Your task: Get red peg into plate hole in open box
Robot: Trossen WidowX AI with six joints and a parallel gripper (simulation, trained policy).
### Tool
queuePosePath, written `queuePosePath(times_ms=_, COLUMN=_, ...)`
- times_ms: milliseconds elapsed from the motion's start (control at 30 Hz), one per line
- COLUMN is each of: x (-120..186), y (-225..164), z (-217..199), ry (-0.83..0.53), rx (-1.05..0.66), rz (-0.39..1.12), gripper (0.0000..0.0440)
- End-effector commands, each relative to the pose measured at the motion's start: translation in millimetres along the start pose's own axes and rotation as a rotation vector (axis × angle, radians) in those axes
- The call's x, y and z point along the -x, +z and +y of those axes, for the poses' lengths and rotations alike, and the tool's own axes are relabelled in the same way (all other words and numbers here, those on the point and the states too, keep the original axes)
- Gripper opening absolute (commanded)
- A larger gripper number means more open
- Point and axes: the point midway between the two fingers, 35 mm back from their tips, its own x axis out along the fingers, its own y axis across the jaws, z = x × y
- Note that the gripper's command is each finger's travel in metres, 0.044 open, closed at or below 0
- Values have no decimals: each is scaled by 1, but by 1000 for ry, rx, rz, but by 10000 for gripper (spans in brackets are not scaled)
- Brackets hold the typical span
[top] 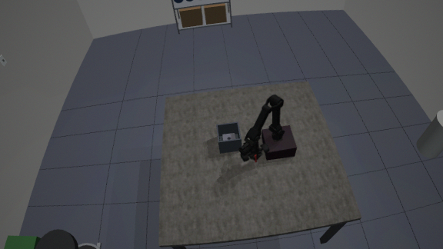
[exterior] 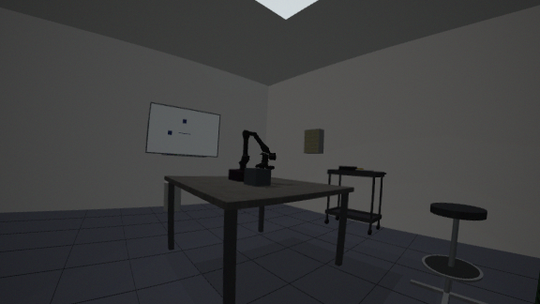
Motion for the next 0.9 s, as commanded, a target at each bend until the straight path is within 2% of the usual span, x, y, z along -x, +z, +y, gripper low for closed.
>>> queuePosePath(times_ms=0, x=14, y=-2, z=9, ry=44, rx=-15, rz=22, gripper=0)
queuePosePath(times_ms=433, x=66, y=1, z=36, ry=179, rx=6, rz=43, gripper=0)
queuePosePath(times_ms=867, x=117, y=29, z=54, ry=270, rx=34, rz=-11, gripper=0)
